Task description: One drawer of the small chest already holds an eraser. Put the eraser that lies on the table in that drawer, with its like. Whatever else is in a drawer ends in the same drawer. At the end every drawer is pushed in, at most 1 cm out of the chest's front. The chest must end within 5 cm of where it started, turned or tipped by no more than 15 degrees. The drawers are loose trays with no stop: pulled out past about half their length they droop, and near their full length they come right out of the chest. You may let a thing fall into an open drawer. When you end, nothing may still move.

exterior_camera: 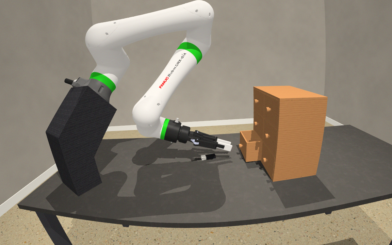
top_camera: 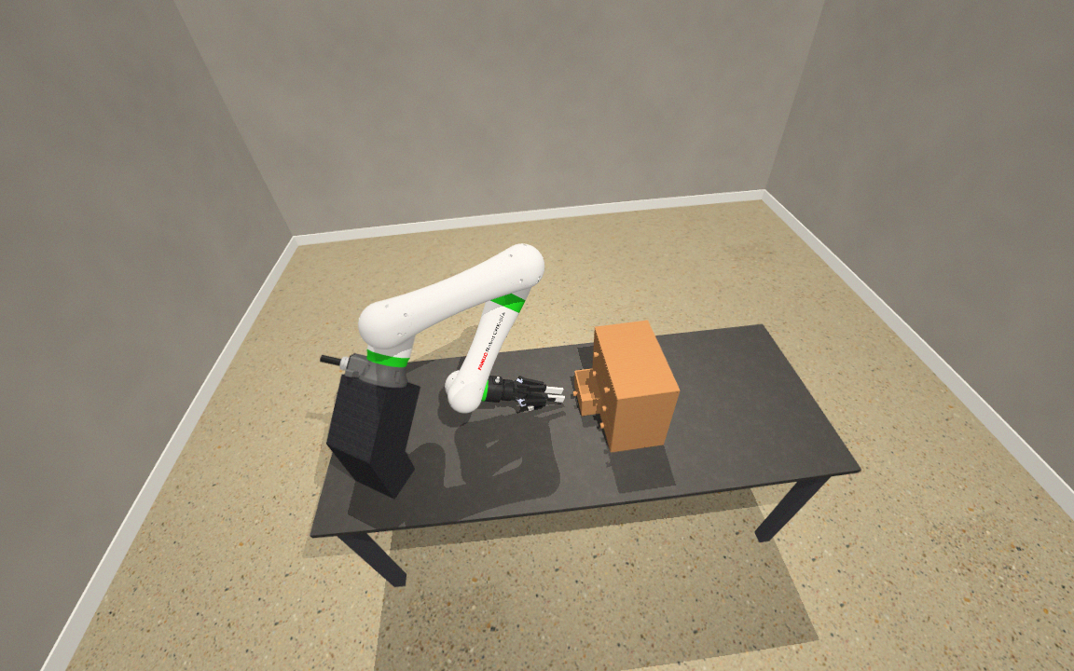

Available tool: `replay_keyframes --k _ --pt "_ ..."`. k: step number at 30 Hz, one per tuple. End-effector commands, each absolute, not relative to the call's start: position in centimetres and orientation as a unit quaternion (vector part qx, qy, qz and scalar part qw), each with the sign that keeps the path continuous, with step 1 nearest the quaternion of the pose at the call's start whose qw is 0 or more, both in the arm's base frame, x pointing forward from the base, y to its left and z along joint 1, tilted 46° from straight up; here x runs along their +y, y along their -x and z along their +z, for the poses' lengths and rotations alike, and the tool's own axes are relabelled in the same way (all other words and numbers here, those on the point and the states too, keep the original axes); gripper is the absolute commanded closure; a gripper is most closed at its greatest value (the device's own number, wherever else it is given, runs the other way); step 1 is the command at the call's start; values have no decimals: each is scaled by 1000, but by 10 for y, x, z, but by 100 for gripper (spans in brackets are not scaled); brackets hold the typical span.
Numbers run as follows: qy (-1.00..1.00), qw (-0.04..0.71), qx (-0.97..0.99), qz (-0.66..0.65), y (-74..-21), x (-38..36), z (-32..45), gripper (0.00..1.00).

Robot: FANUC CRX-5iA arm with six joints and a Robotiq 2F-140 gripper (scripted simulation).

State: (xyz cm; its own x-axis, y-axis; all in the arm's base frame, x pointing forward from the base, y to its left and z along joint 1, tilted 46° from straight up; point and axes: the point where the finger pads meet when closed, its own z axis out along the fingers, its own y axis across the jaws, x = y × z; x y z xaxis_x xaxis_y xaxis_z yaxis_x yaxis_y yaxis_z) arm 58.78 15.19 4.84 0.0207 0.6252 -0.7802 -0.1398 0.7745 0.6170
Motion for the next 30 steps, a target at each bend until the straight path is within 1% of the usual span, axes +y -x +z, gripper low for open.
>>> replay_keyframes --k 1,7,11,23,30 --pt "-189 689 643 278 -575 144 56 80" --pt "-189 689 643 278 -527 111 87 80" --pt "-189 689 643 278 -512 100 96 80" --pt "-188 683 647 282 -506 96 101 80" --pt "-171 647 684 291 -494 92 103 80"
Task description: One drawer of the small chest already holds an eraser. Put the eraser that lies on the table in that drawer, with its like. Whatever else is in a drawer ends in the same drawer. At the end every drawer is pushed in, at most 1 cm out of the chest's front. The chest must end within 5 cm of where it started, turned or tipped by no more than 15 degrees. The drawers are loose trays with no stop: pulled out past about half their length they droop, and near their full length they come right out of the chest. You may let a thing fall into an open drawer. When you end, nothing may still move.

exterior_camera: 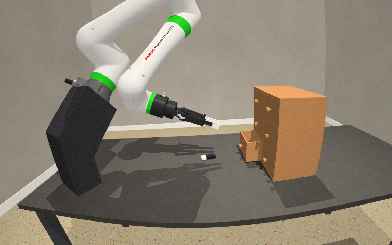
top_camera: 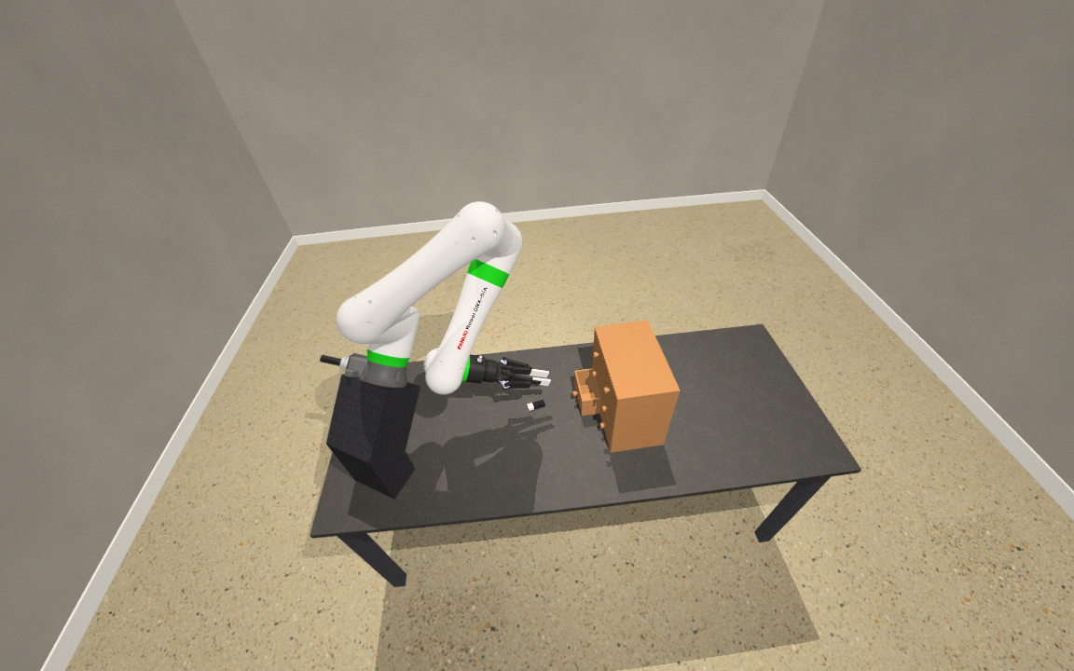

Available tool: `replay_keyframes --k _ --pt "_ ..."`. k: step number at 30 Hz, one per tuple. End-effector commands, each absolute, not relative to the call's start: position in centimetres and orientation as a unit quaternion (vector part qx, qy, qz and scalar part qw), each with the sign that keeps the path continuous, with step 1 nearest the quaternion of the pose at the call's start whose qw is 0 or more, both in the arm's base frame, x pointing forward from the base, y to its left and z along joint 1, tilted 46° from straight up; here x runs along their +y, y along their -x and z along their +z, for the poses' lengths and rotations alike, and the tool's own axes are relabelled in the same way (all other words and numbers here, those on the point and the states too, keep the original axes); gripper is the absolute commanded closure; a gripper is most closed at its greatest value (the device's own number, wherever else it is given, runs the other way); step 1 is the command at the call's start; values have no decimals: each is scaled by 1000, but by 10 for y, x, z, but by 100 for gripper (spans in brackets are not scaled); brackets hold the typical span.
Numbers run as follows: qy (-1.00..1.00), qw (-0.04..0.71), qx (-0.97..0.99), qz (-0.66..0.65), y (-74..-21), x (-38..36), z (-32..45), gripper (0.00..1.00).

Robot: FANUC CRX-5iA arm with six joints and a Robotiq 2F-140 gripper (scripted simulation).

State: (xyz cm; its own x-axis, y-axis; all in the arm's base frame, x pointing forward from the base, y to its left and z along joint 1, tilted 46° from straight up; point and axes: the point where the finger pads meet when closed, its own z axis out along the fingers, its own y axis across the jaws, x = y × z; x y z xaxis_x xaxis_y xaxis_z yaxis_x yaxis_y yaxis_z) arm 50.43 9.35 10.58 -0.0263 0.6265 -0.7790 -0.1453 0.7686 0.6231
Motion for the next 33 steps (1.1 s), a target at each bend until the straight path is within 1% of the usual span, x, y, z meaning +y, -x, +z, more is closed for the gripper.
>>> replay_keyframes --k 1,8,17,19,26,33 --pt "-171 647 684 291 -494 92 103 80" --pt "-150 600 725 304 -480 89 106 80" --pt "-105 487 806 319 -448 75 113 80" --pt "-105 487 806 319 -448 75 113 80" --pt "-55 355 873 330 -415 61 120 80" --pt "-19 252 909 333 -382 48 128 80"
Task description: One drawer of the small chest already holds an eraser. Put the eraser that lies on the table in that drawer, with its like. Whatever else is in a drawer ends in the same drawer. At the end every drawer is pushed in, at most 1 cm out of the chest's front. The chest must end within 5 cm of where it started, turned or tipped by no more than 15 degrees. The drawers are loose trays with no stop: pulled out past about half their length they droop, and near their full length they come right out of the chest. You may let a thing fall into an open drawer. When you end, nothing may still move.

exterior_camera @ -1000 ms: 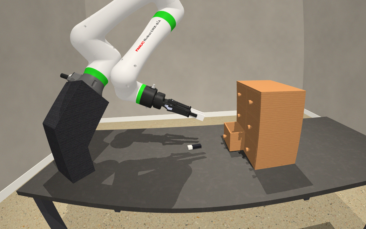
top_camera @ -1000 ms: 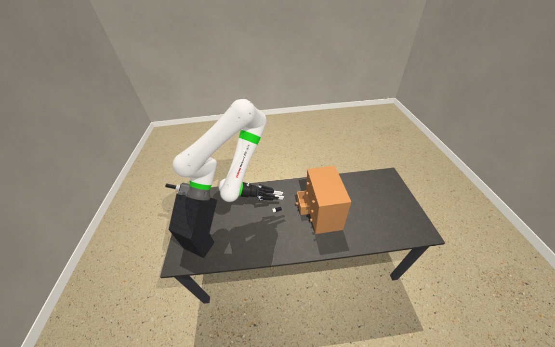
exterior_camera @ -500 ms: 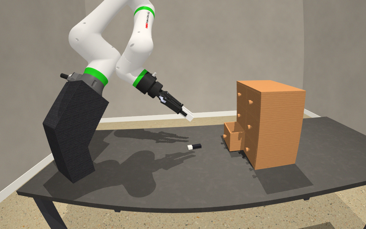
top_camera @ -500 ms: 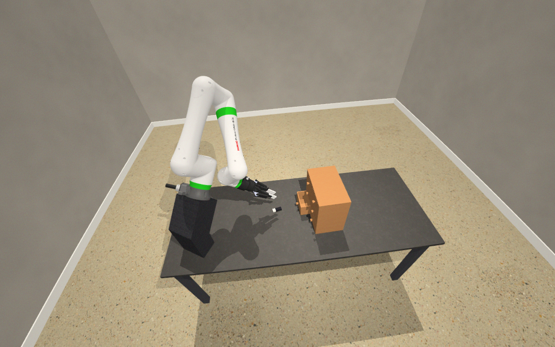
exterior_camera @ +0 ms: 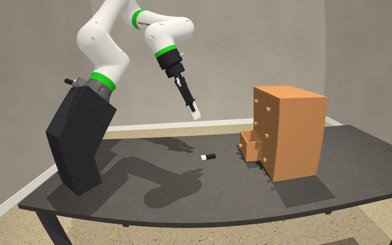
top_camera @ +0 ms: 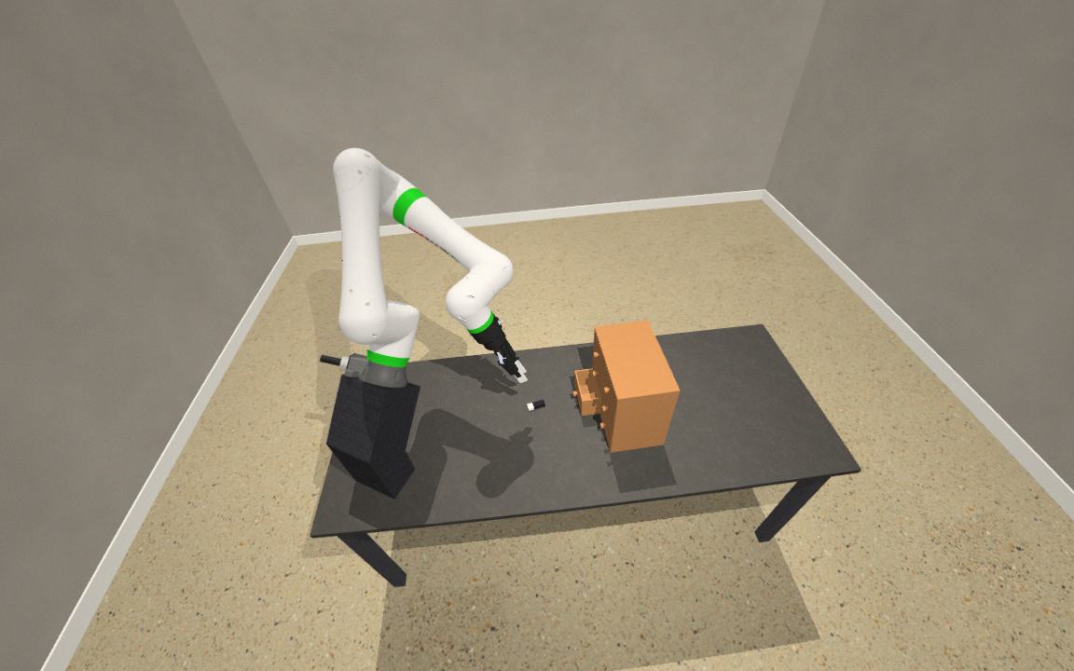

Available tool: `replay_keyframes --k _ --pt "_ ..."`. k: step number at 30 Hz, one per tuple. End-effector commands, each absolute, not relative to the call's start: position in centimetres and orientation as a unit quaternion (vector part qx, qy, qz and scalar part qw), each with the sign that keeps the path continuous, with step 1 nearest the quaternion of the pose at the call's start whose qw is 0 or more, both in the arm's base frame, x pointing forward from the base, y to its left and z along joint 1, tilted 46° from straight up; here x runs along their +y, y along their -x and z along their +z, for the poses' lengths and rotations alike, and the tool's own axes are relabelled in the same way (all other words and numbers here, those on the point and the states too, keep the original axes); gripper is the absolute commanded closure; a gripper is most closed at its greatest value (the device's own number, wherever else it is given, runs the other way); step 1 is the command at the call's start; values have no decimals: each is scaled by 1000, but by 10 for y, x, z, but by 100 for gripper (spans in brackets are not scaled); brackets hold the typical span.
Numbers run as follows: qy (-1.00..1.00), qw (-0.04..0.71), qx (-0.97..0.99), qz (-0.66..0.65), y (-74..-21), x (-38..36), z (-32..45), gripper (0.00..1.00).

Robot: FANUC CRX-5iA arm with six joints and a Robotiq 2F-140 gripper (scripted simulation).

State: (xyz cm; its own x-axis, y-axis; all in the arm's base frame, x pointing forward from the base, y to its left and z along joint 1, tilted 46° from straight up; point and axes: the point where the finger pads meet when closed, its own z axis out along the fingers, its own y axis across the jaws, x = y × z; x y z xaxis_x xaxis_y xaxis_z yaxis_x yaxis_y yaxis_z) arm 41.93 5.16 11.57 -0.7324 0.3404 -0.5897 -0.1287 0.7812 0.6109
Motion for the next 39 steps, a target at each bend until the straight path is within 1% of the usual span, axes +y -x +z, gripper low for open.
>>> replay_keyframes --k 1,3,4,5,17,18,39 --pt "-13 236 913 332 -380 47 129 80" --pt "-13 236 913 332 -380 47 129 80" --pt "0 201 921 333 -378 46 129 80" --pt "1 197 922 333 -377 46 130 80" --pt "2 194 923 333 -376 46 130 80" --pt "2 194 923 333 -376 46 130 0" --pt "2 194 923 333 -376 46 130 0"
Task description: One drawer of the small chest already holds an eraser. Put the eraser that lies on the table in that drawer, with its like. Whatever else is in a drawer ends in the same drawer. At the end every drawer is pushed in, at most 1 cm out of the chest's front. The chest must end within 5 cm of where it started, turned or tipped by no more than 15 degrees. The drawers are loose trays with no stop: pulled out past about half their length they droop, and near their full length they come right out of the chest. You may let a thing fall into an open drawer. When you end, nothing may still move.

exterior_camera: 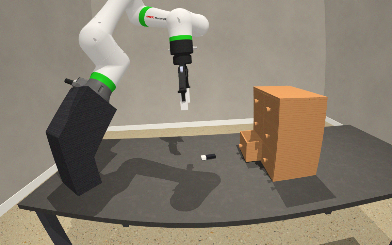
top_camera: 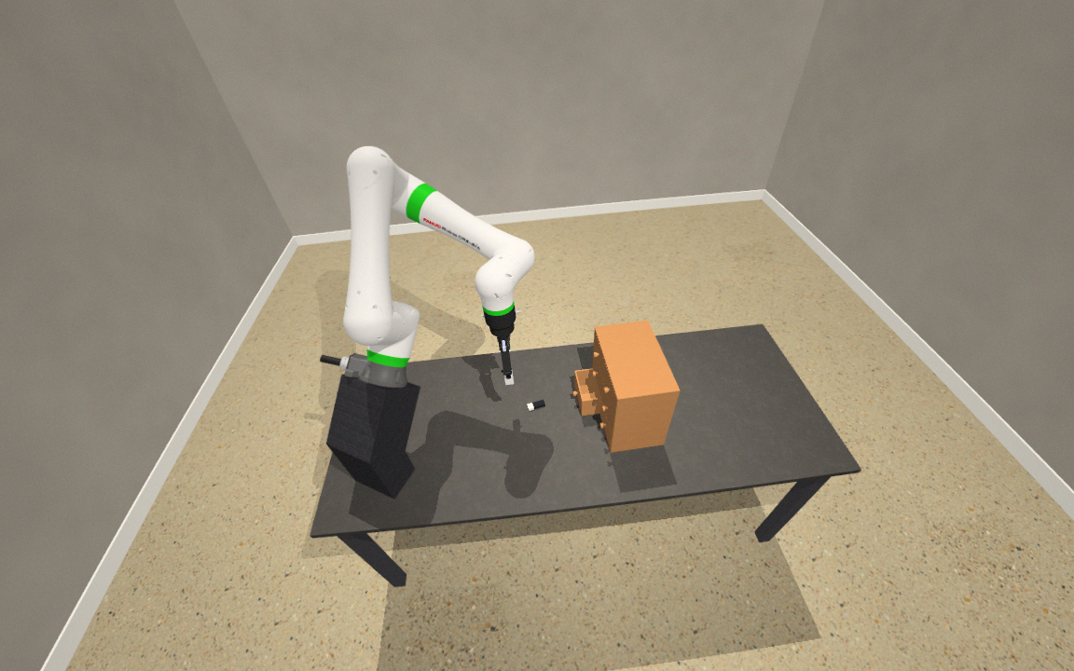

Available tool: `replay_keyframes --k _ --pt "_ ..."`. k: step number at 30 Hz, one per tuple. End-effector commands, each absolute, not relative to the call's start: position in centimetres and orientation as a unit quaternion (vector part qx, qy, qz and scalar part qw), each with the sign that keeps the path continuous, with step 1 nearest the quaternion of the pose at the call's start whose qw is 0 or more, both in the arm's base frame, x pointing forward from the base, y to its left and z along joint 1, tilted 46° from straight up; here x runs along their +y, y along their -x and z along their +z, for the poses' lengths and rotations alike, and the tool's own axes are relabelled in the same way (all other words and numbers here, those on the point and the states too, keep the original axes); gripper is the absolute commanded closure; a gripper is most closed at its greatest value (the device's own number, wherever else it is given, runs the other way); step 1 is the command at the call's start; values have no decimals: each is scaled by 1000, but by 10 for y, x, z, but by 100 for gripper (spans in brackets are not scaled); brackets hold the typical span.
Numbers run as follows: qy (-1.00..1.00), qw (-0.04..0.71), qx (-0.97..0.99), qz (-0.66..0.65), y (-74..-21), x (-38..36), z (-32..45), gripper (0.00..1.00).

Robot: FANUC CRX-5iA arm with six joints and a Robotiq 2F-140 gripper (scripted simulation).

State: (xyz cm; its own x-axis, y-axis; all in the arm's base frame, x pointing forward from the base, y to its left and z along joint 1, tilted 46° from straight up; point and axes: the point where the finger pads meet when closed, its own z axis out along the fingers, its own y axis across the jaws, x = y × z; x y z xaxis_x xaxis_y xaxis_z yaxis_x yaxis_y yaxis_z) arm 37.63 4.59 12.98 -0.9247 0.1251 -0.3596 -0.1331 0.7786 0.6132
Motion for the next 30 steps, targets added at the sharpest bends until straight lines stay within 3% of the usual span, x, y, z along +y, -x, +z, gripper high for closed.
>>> replay_keyframes --k 1,21,30 --pt "2 194 923 333 -376 46 130 0" --pt "5 195 921 336 -356 9 171 0" --pt "5 195 921 336 -382 5 180 0"
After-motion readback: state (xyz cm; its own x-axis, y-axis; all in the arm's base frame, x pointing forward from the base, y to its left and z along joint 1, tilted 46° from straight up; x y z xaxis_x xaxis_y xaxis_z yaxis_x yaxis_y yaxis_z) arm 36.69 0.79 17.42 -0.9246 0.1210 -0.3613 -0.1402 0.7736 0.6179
